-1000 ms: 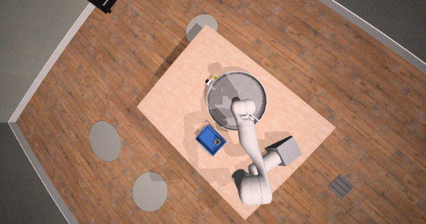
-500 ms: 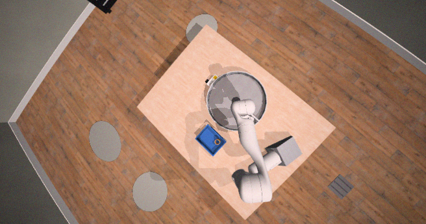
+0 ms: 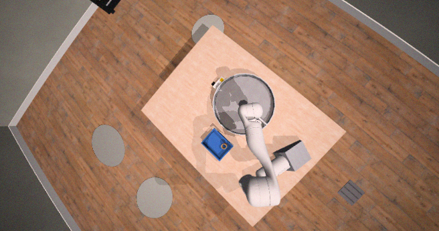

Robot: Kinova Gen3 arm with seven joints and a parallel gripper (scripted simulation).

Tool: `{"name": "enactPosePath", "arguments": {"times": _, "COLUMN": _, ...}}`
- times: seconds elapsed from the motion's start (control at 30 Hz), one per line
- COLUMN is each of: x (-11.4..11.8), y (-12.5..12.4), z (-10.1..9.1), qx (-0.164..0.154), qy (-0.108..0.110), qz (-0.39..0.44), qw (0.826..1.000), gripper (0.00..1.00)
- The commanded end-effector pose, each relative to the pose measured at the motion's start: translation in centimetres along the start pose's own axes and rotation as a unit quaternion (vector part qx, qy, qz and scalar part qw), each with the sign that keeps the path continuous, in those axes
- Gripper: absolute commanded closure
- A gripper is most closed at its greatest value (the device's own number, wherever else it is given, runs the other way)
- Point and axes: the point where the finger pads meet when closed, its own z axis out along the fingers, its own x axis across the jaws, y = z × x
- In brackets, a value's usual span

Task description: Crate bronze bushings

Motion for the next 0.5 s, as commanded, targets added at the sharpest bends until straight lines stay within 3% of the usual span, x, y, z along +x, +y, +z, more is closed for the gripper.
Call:
{"name": "enactPosePath", "arguments": {"times": 0.0, "x": 0.0, "y": 0.0, "z": 0.0, "qx": -0.001, "qy": 0.000, "qz": 0.000, "qw": 1.000, "gripper": 0.55}}
{"name": "enactPosePath", "arguments": {"times": 0.2, "x": 0.0, "y": 0.0, "z": 1.5, "qx": 0.000, "qy": 0.000, "qz": 0.000, "qw": 1.000, "gripper": 0.55}}
{"name": "enactPosePath", "arguments": {"times": 0.47, "x": 0.0, "y": 0.0, "z": 1.5, "qx": 0.000, "qy": 0.000, "qz": 0.000, "qw": 1.000, "gripper": 0.55}}
